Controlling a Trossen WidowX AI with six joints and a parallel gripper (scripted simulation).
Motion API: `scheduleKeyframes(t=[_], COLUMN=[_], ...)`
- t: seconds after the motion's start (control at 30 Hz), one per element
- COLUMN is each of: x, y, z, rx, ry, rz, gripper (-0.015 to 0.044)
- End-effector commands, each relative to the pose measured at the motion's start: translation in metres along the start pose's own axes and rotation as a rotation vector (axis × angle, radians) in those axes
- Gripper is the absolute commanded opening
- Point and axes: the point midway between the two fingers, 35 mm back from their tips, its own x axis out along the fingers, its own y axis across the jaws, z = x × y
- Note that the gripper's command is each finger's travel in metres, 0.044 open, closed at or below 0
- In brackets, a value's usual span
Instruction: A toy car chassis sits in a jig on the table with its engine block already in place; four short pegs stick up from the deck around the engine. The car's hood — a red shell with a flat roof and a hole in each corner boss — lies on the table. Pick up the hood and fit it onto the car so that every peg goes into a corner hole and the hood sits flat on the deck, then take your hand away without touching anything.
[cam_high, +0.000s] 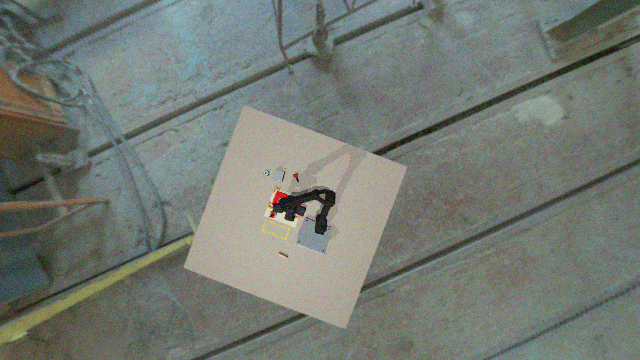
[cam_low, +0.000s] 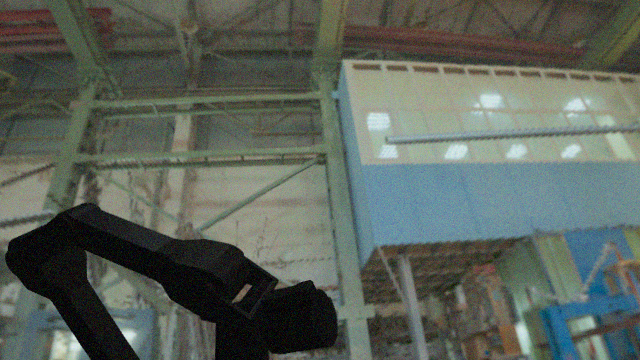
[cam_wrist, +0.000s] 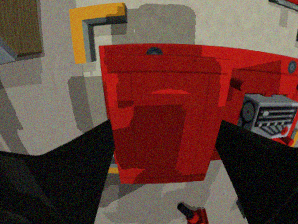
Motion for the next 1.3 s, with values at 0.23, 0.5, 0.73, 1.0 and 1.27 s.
scheduleKeyframes(t=[0.23, 0.5, 0.73, 1.0, 1.27], x=[0.000, -0.009, -0.024, -0.044, -0.062], y=[0.000, 0.000, 0.000, 0.000, 0.000], z=[0.000, 0.000, 0.000, 0.001, 0.001], rx=[0.000, 0.000, -0.001, -0.001, -0.001], ry=[0.000, 0.000, -0.001, -0.002, -0.003], rz=[0.000, 0.000, 0.001, 0.001, 0.001], gripper=[0.0222, 0.0012, 0.0000, 0.0000, 0.0000])
